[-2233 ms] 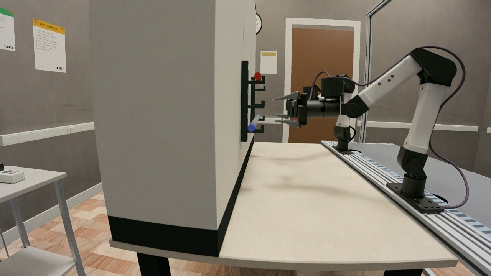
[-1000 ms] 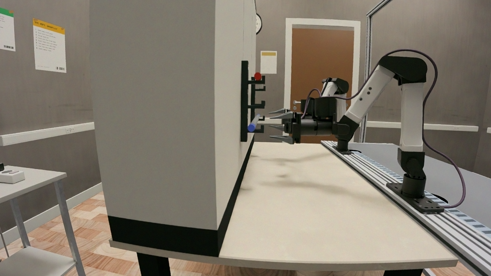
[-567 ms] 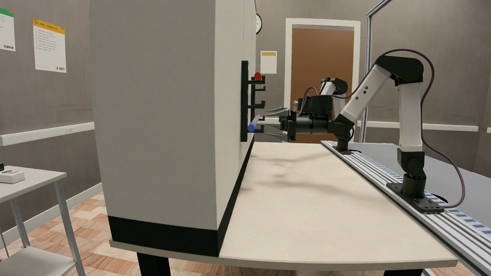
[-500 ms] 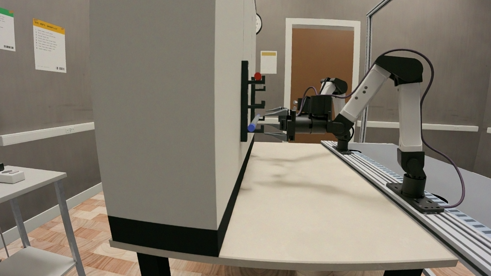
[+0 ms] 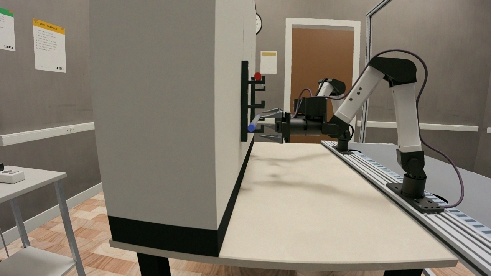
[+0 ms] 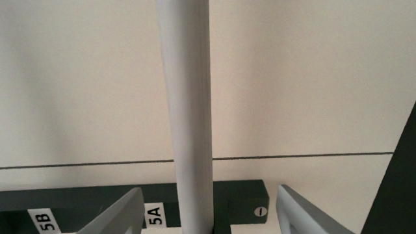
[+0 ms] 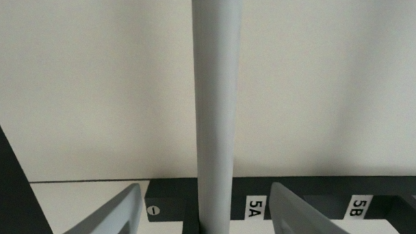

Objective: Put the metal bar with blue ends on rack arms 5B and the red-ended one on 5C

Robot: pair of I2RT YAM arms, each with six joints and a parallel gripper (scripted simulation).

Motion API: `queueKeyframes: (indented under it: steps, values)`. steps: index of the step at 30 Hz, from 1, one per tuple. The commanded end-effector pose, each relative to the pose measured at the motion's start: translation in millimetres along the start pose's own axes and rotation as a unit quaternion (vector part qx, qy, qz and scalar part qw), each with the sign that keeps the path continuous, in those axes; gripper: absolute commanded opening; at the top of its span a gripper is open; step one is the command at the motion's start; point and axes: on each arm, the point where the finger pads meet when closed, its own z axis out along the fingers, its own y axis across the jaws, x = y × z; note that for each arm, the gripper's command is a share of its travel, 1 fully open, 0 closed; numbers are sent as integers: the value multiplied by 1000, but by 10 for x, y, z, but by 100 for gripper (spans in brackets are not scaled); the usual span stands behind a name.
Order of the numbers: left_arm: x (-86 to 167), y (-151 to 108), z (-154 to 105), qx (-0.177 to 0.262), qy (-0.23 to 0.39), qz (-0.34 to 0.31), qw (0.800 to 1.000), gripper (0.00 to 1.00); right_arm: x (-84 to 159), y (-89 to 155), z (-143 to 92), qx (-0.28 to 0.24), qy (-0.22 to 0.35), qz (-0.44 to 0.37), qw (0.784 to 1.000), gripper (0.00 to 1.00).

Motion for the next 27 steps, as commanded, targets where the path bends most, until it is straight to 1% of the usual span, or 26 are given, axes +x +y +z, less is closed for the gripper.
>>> queueKeyframes:
  steps: [1, 18, 27]
  values:
    - [6, 54, 96, -10, -1, -5, 1000, 64, -17, 69, 109, -4, -3, -6, 1000, 64]
    - [6, 93, 287, -10, -1, -5, 1000, 64, -18, 64, 300, -4, -3, -6, 1000, 64]
    - [5, 70, 287, -10, -1, -5, 1000, 64, -18, 87, 300, -4, -3, -6, 1000, 64]
